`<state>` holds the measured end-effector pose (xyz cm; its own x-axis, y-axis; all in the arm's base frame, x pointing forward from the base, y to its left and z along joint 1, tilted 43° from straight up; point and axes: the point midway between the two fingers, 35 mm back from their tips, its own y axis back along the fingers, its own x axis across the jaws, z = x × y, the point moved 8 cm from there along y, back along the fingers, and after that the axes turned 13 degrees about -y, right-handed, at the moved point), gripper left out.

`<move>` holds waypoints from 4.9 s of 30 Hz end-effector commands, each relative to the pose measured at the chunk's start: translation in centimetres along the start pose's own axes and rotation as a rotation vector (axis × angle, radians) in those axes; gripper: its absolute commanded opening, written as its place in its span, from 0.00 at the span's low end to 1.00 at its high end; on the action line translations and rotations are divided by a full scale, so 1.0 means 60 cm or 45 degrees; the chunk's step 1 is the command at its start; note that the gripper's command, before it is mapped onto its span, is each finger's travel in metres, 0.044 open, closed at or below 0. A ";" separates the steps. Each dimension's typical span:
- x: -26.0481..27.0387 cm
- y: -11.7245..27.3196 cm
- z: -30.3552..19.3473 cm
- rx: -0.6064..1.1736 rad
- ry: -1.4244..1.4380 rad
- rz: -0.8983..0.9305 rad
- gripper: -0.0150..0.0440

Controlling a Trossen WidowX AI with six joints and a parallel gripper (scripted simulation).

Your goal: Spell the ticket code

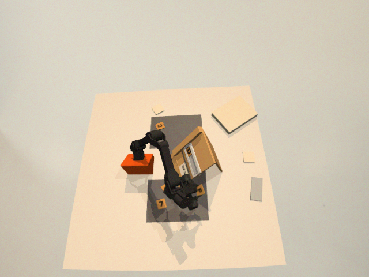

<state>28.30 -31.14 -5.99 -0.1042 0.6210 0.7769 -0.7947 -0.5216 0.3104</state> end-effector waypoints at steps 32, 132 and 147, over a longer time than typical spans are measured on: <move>0.016 -0.029 -0.002 -0.009 -0.003 0.010 0.25; 0.092 -0.028 -0.019 -0.008 -0.007 0.012 0.25; 0.104 -0.028 -0.022 -0.008 -0.008 0.012 0.25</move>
<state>28.20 -25.66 -2.54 -0.1095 0.6111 0.7840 -0.7968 -0.5255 0.2983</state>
